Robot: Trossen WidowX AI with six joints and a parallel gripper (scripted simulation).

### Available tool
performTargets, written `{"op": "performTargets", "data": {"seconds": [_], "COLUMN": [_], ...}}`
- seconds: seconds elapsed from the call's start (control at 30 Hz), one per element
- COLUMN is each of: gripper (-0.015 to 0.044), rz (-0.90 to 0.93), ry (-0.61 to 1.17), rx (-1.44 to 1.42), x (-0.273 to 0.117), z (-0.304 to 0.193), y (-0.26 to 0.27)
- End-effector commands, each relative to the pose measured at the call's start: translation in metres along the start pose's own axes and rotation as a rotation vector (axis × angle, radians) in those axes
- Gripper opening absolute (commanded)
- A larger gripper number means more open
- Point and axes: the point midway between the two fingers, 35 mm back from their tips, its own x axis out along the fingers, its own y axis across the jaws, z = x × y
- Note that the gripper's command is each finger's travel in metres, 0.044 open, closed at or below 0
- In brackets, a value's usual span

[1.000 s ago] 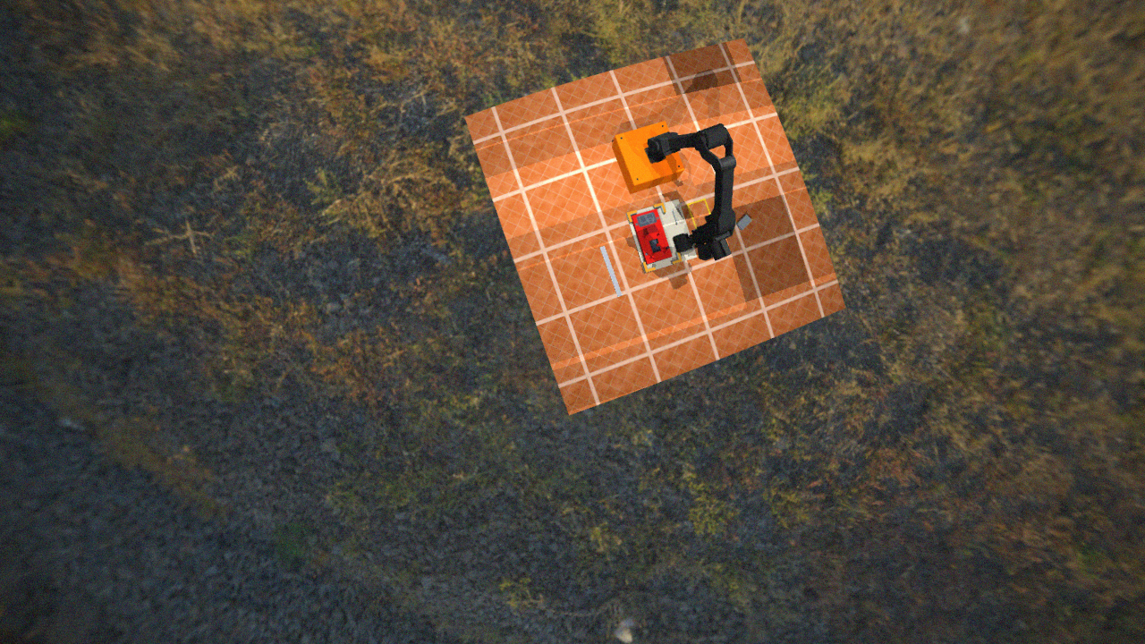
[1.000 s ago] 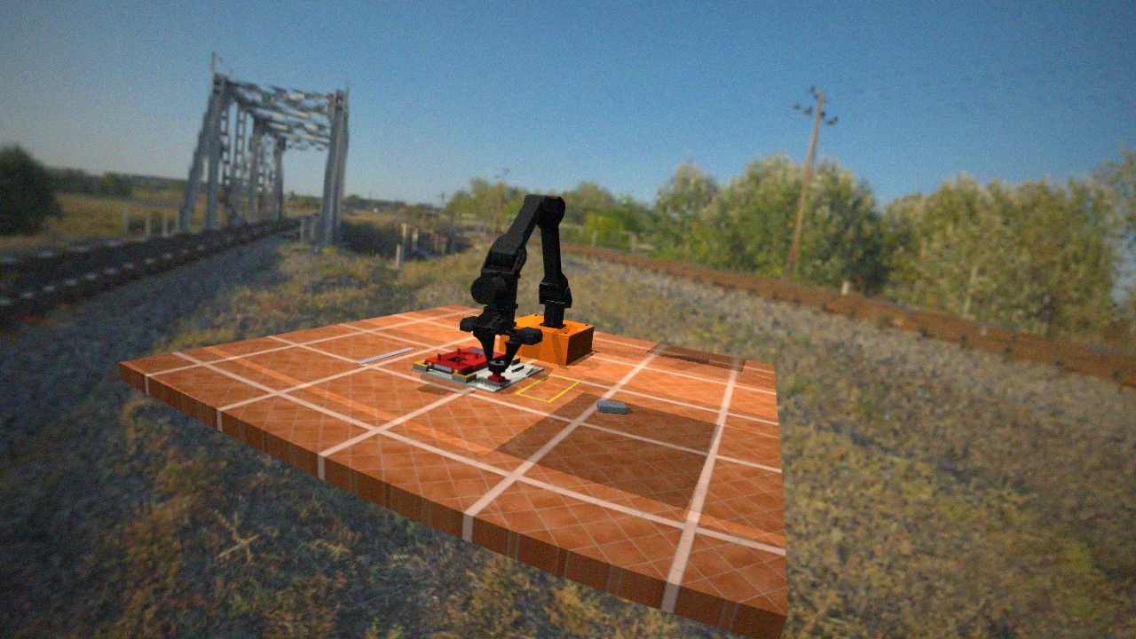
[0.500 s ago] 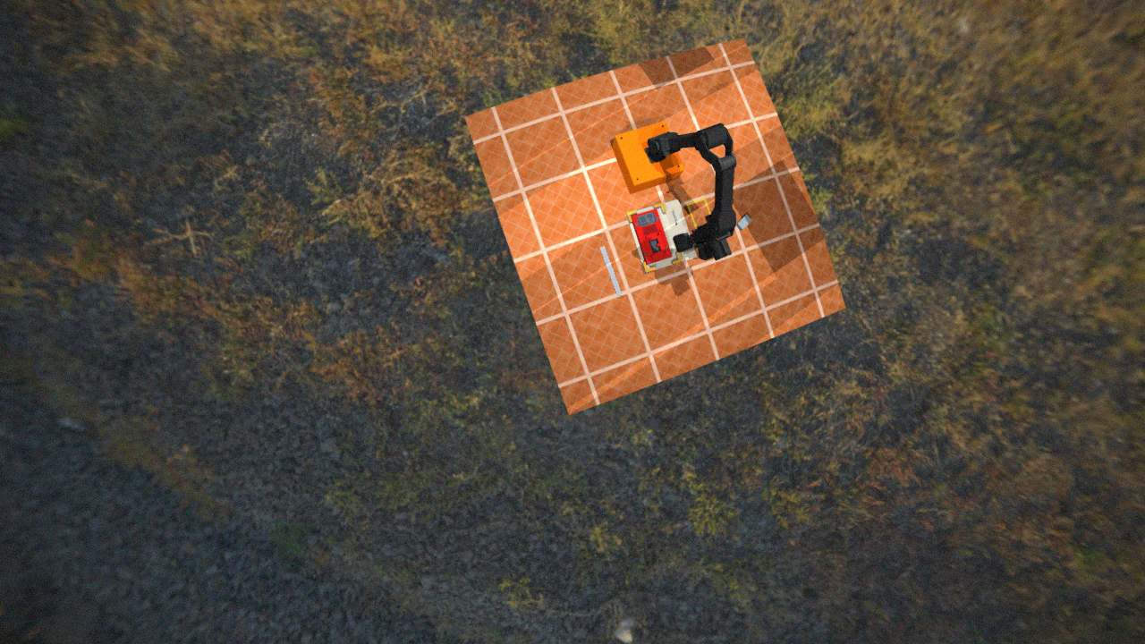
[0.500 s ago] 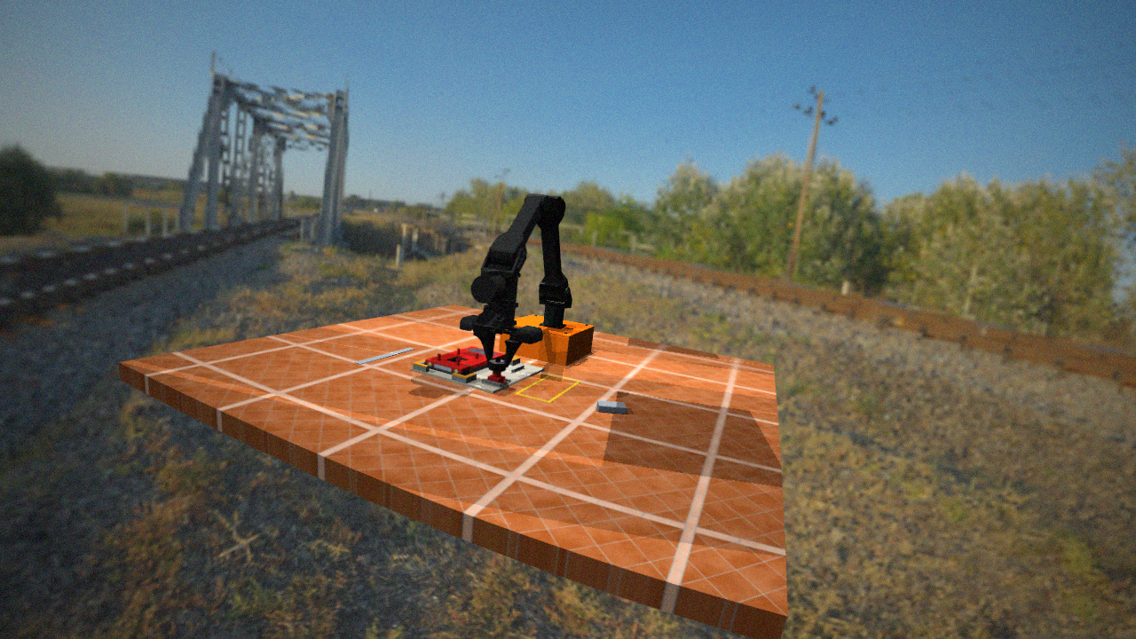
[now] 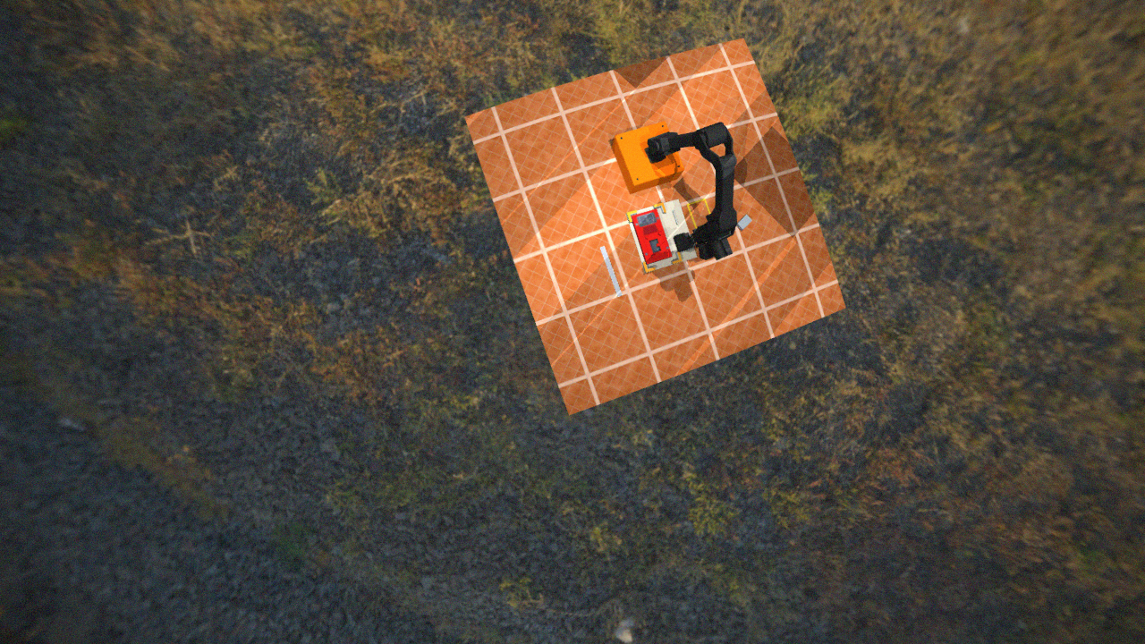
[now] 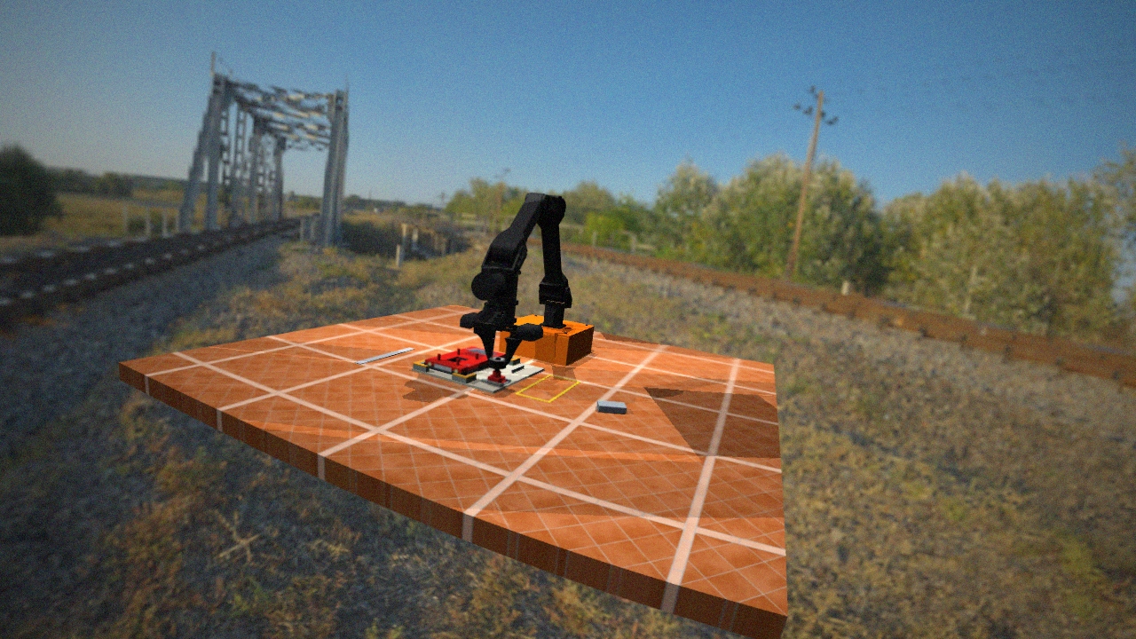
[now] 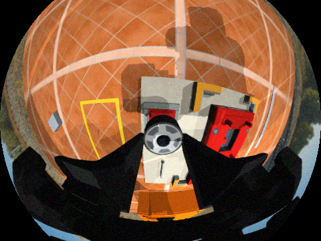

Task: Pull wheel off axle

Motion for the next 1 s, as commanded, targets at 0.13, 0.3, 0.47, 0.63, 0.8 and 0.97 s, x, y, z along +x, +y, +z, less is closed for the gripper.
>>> {"op": "performTargets", "data": {"seconds": [0.13,0.3,0.47,0.63,0.8,0.97], "gripper": [0.0,0.0,0.0,0.0,0.0,0.0], "rz": [0.0,0.0,0.0,0.0,0.0,0.0], "ry": [-0.004,-0.005,-0.006,-0.006,-0.007,-0.007], "rx": [-0.001,-0.001,-0.001,-0.001,-0.001,-0.001], "x": [-0.0043,-0.0059,-0.0076,-0.0092,-0.0109,-0.0125], "z": [0.0005,0.0005,0.0005,0.0005,0.0005,0.0005], "y": [0.0,0.0,0.0,0.0,0.0,0.0]}}
